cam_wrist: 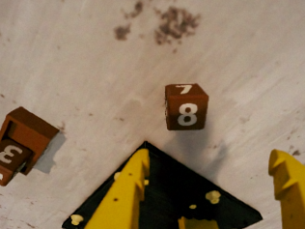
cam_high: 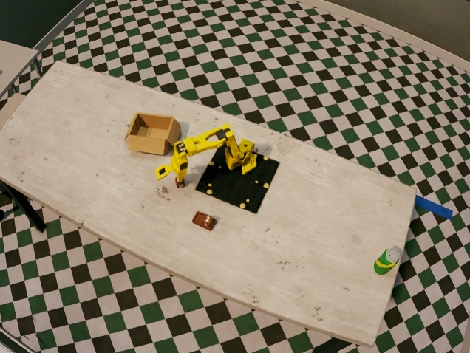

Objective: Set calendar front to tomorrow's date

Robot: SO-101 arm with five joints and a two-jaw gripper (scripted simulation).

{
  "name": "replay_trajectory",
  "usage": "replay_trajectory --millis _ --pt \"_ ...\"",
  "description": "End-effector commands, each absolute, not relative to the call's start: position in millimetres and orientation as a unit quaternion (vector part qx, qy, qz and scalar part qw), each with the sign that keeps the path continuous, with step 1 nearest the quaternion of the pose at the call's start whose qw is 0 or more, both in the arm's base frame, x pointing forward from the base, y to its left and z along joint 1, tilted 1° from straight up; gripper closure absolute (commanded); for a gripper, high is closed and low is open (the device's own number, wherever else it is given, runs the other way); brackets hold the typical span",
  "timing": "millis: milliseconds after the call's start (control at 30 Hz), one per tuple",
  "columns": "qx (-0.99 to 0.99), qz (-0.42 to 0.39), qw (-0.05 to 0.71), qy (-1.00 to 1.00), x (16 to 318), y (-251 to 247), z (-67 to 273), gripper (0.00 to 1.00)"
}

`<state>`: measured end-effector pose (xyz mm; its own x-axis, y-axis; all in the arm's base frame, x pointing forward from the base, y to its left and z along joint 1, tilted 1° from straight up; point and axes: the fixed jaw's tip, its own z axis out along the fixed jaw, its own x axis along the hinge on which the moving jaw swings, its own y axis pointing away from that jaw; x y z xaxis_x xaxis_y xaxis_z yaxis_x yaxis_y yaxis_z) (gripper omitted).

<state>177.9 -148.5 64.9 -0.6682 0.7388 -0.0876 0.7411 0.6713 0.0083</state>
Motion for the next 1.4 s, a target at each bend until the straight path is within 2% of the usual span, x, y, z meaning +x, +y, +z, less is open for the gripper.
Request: replay_trajectory --millis 0,267,1367 --pt "0.412 -0.002 0.007 0.911 173.9 -147.3 48.4 0.65" --pt "0.417 0.004 -0.013 0.909 172.3 -145.8 38.5 0.65" --pt "0.417 0.004 -0.013 0.909 172.8 -146.0 30.0 0.65"
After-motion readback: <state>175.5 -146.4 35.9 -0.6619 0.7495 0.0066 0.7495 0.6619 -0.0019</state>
